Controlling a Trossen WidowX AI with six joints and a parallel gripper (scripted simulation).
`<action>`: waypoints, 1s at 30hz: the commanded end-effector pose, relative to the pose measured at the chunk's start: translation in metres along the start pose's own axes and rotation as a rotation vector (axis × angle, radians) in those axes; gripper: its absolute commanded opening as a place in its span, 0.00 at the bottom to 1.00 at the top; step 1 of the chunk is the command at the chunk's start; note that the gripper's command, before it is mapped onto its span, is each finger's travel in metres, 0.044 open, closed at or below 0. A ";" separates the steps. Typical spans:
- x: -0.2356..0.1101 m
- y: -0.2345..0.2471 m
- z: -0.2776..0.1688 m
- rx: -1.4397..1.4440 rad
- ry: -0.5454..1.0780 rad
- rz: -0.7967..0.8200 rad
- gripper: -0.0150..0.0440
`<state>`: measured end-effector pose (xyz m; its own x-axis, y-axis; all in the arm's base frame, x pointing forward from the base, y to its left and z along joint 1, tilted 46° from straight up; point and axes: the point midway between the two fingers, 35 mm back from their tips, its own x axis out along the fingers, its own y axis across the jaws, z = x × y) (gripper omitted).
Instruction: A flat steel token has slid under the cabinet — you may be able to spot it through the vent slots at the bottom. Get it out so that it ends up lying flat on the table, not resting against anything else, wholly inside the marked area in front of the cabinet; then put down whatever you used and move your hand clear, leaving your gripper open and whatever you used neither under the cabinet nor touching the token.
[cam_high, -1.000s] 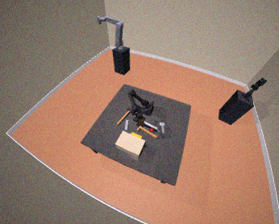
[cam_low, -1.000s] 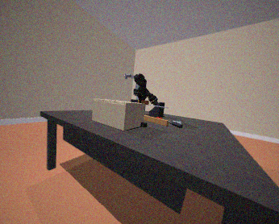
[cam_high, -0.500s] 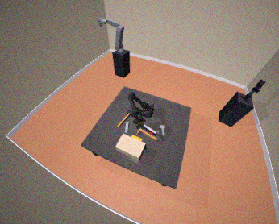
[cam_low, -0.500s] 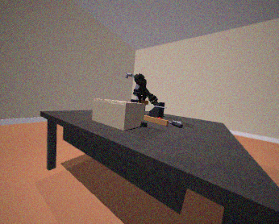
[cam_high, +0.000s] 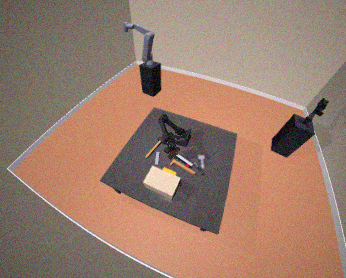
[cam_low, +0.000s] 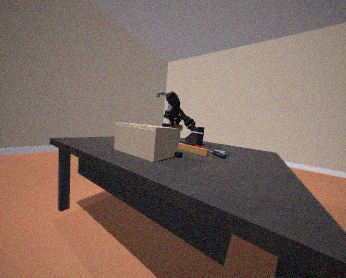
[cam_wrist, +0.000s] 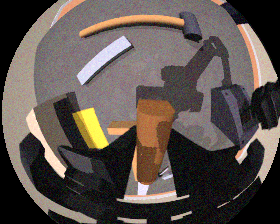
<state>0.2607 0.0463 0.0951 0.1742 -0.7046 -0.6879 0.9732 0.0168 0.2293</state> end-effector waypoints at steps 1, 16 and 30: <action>-0.003 0.000 0.007 0.007 0.011 0.009 0.25; -0.003 0.000 0.029 0.016 0.010 0.009 0.25; -0.003 -0.001 0.050 0.018 0.009 0.009 0.25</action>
<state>0.2537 0.0146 0.1257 0.1739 -0.7053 -0.6873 0.9709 0.0059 0.2396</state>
